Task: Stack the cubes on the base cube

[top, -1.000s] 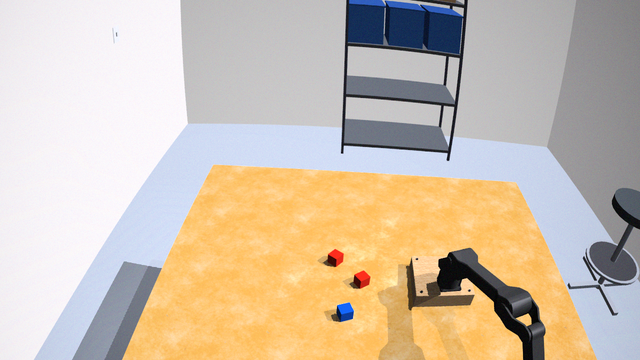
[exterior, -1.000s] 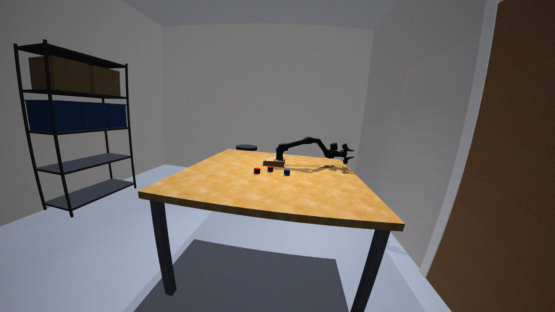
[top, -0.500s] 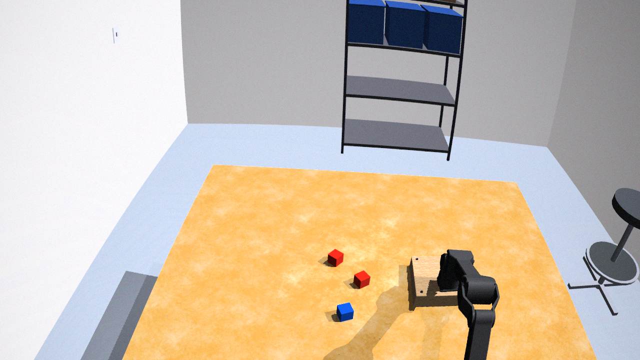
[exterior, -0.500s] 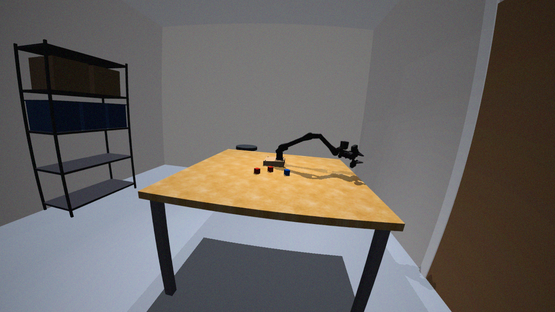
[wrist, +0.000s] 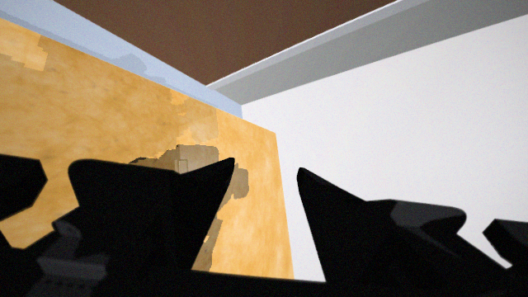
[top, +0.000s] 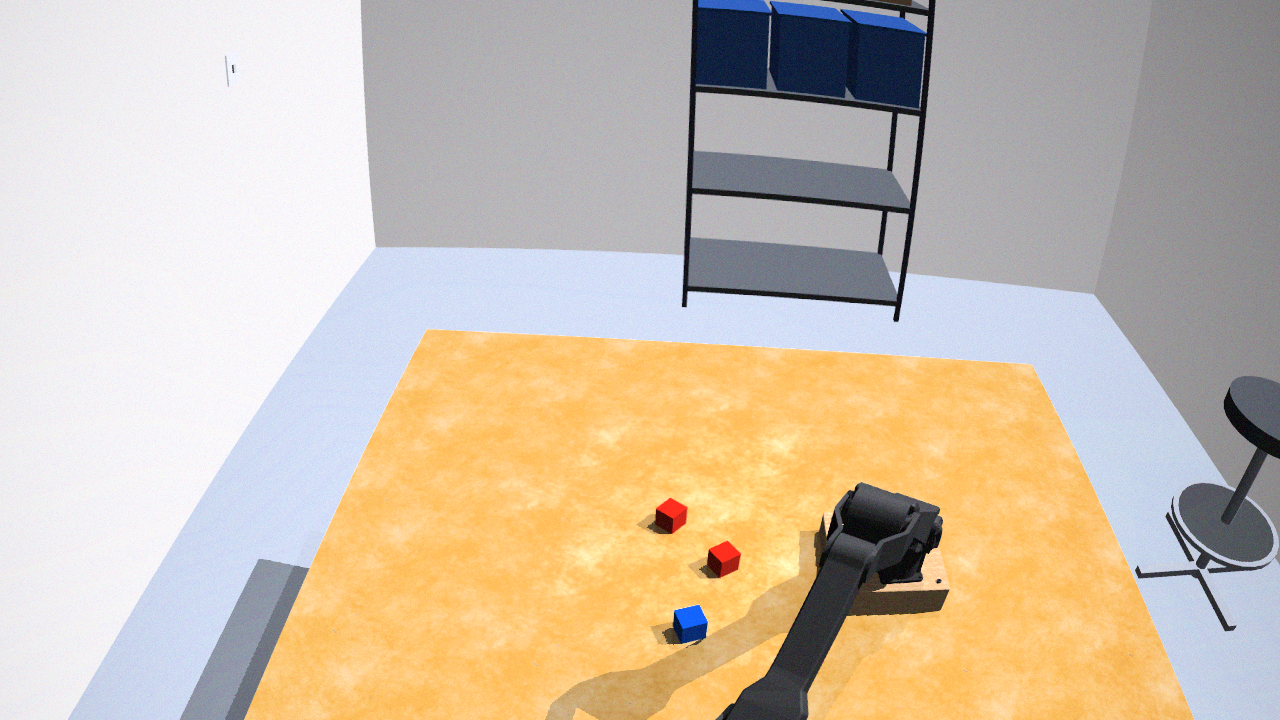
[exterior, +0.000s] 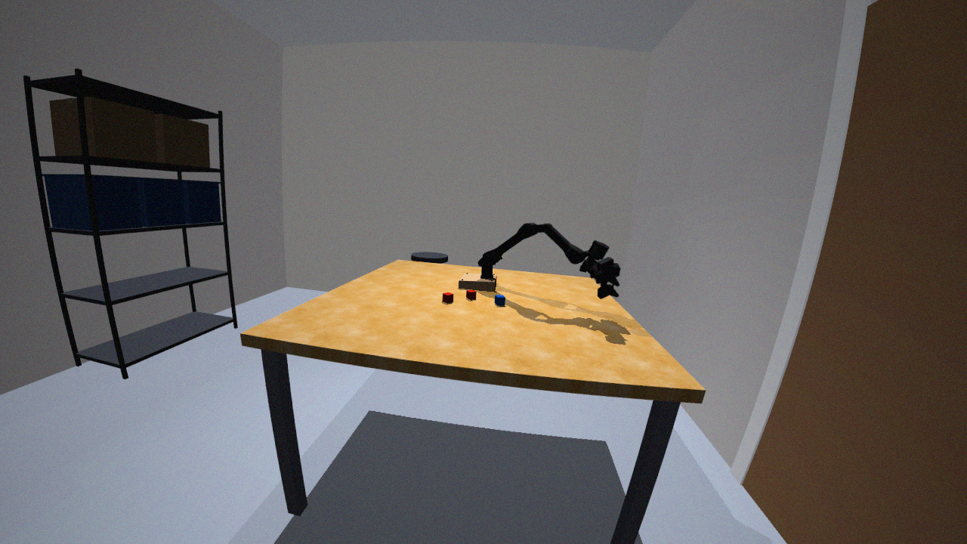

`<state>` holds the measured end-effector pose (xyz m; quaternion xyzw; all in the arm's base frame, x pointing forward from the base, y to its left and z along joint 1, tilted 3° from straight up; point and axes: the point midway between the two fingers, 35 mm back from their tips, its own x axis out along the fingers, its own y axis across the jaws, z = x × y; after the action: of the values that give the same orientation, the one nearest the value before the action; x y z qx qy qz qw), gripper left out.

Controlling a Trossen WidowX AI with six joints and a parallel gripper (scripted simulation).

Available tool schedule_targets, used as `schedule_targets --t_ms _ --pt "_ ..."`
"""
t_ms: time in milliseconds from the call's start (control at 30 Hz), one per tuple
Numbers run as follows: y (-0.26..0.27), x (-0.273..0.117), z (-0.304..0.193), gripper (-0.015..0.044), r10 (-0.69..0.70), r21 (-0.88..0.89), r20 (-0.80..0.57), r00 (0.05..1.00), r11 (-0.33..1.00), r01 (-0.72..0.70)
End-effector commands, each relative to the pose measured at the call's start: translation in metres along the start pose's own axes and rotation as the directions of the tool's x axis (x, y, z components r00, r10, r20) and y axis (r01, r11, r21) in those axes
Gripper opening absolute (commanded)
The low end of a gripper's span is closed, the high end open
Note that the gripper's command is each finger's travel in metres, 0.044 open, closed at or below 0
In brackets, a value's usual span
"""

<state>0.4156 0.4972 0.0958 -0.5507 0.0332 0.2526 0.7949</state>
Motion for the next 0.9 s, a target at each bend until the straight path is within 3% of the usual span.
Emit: schedule_targets --t_ms 0,400,867 --pt "-0.038 0.014 -0.055 0.0265 0.038 0.1 -0.101 0.994 0.995 -0.028" --pt "-0.115 0.01 -0.233 0.0265 0.199 0.428 -0.394 0.897 0.904 -0.013" --pt "-0.165 -0.086 -0.414 0.0265 0.445 0.744 -0.597 0.667 0.618 0.254"
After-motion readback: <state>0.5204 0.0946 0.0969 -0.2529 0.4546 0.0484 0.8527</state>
